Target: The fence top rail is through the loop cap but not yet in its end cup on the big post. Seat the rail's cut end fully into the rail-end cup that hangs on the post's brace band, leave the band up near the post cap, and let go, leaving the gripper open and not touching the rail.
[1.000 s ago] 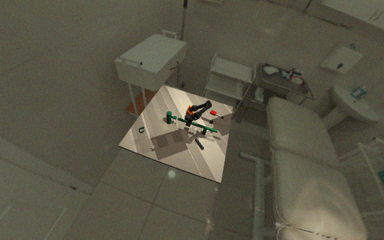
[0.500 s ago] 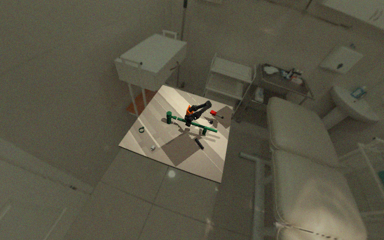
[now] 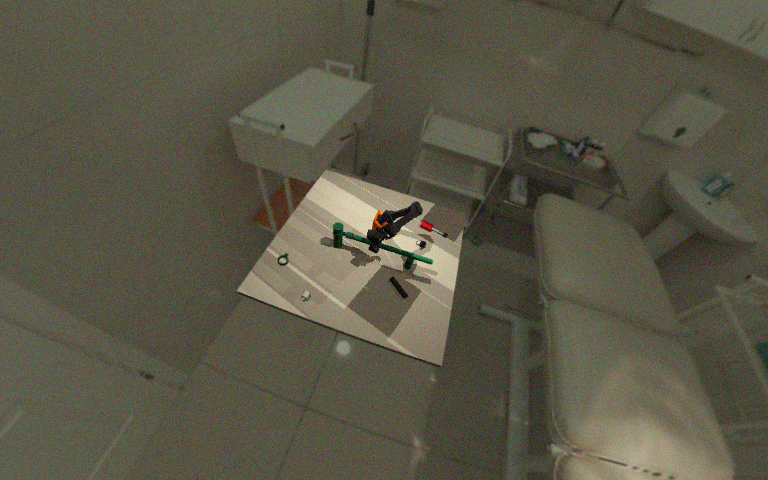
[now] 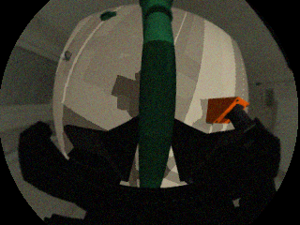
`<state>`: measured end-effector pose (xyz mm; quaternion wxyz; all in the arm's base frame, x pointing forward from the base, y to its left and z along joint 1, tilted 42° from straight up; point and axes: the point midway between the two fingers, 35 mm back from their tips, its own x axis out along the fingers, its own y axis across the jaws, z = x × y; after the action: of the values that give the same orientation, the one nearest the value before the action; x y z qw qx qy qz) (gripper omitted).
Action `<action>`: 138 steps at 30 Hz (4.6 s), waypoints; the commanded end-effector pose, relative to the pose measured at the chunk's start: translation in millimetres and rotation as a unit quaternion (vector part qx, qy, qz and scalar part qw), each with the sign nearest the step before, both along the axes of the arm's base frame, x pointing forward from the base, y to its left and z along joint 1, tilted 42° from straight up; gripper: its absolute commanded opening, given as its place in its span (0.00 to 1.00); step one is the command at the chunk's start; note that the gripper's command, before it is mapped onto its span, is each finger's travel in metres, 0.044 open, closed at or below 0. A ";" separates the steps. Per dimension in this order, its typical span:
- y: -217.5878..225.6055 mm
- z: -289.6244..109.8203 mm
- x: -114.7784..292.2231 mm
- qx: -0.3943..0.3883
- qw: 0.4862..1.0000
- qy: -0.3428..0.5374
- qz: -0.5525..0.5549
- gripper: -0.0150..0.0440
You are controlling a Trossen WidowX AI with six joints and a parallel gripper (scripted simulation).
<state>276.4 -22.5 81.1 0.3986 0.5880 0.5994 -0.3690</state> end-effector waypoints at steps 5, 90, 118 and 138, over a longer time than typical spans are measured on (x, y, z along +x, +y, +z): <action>-8.8 -4.8 -0.1 -0.006 1.000 -0.002 -0.002 0.25; -8.7 -4.6 0.8 -0.004 1.000 0.000 0.002 0.25; -4.2 -5.8 0.1 0.004 1.000 0.004 0.004 0.25; -14.9 -6.0 1.9 0.004 1.000 0.004 0.004 0.25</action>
<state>276.5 -24.3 74.5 0.3877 0.5844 0.6149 -0.3606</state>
